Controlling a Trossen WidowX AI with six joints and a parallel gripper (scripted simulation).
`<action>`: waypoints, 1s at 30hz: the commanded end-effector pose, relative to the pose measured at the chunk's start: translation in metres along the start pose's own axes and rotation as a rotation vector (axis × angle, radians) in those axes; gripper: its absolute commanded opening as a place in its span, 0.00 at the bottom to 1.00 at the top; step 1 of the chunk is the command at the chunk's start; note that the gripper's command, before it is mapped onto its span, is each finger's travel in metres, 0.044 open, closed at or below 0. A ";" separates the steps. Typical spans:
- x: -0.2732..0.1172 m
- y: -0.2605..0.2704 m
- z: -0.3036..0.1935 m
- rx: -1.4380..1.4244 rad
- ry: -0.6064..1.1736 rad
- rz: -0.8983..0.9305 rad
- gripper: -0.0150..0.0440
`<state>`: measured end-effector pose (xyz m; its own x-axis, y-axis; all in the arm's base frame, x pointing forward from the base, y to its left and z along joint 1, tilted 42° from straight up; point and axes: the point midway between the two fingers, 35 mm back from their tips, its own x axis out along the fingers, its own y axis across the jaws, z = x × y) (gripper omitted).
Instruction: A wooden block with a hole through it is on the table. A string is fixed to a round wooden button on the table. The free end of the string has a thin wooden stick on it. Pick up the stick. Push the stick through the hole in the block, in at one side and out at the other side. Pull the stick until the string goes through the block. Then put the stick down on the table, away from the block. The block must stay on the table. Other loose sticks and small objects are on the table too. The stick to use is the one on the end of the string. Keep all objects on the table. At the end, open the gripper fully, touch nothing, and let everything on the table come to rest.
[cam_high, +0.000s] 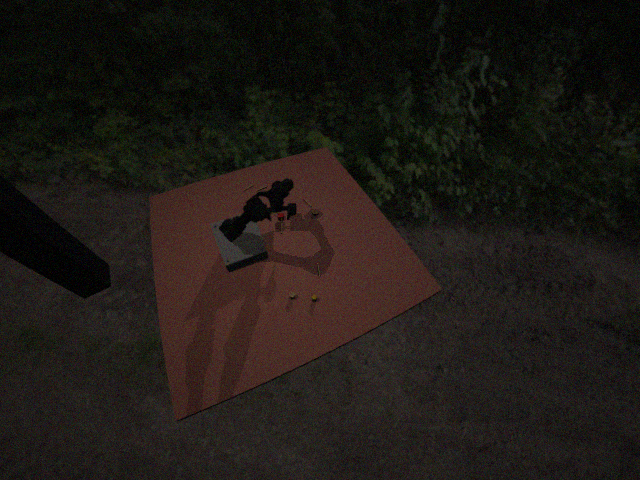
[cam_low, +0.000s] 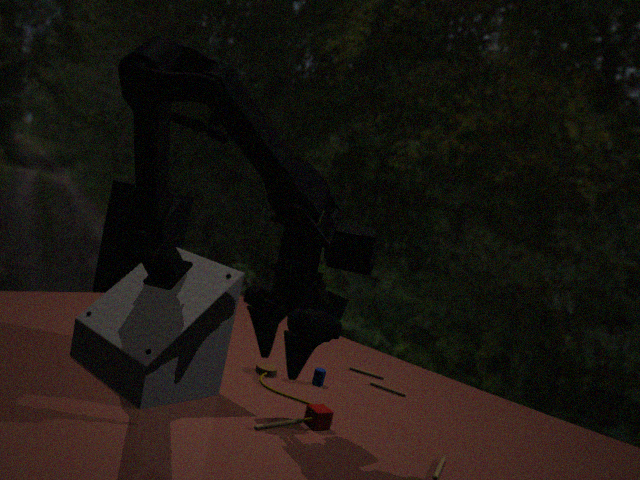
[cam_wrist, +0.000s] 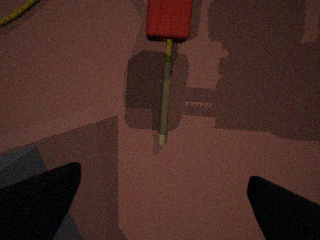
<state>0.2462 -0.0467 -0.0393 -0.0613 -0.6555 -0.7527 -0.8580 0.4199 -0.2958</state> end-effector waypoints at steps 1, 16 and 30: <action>-0.009 -0.003 0.001 0.011 -0.006 -0.002 1.00; -0.007 -0.003 0.003 0.005 -0.011 -0.012 1.00; -0.007 -0.003 0.003 0.005 -0.011 -0.012 1.00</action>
<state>0.2505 -0.0415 -0.0345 -0.0447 -0.6537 -0.7554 -0.8561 0.4148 -0.3083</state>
